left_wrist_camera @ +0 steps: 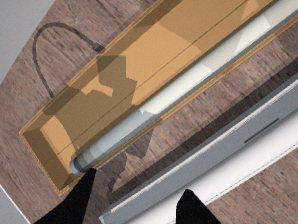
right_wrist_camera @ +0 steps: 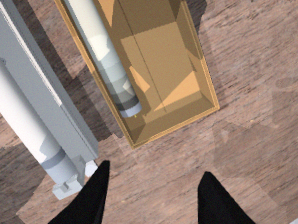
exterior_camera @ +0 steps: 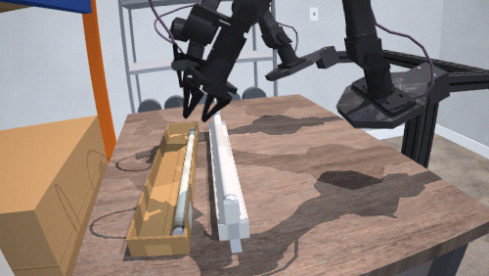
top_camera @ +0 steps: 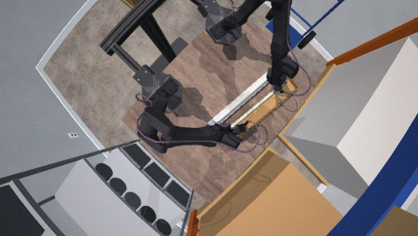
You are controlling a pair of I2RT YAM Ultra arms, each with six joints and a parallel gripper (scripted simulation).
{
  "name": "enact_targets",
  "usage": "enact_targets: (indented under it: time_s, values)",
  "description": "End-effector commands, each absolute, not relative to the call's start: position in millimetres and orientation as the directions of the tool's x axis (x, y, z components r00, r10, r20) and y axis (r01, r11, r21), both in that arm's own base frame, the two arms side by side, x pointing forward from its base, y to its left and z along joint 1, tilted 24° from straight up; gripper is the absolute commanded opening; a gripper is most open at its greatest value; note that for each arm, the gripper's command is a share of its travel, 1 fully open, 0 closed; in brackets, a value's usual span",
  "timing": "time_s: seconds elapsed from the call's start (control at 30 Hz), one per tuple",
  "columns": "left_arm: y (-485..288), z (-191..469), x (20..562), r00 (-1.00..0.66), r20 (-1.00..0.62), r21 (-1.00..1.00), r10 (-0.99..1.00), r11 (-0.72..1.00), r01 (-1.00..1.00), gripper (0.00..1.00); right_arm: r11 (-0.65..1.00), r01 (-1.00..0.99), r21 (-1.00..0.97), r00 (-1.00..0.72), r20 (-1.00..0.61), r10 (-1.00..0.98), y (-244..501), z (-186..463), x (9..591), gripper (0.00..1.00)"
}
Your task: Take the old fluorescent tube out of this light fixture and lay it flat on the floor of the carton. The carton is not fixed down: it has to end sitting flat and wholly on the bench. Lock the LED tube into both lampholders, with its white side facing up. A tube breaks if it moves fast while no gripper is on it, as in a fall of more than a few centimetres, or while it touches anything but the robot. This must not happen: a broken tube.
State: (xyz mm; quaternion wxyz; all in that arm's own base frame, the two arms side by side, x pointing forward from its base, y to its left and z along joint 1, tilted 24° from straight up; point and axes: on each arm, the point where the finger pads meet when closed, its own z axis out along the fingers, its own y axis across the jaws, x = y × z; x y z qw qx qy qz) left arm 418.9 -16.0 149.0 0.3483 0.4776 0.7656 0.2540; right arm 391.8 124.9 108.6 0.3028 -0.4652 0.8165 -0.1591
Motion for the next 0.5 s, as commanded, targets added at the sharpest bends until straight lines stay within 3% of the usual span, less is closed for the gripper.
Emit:
enact_targets:
  time_s: [0.0,0.07,0.33,0.47]
  values:
    - [-17,180,429,-0.345,-0.448,0.696,0.825,0.564,0.444,0.49,0.643,-0.581,-0.5,-0.412,-0.501,-0.761,131,128,398,0.49]
    - [-25,204,431,-0.34,-0.578,0.649,0.742,0.67,0.361,0.49,0.733,-0.497,-0.465,-0.425,-0.606,-0.673,122,155,407,0.49]
    - [-8,283,425,-0.288,-0.823,0.47,0.489,0.872,0.139,0.49,0.906,-0.256,-0.338,-0.325,-0.852,-0.41,81,280,427,0.49]
    - [-10,329,417,-0.195,-0.921,0.329,0.336,0.942,0.068,0.49,0.966,-0.156,-0.208,-0.262,-0.934,-0.244,58,299,418,0.49]
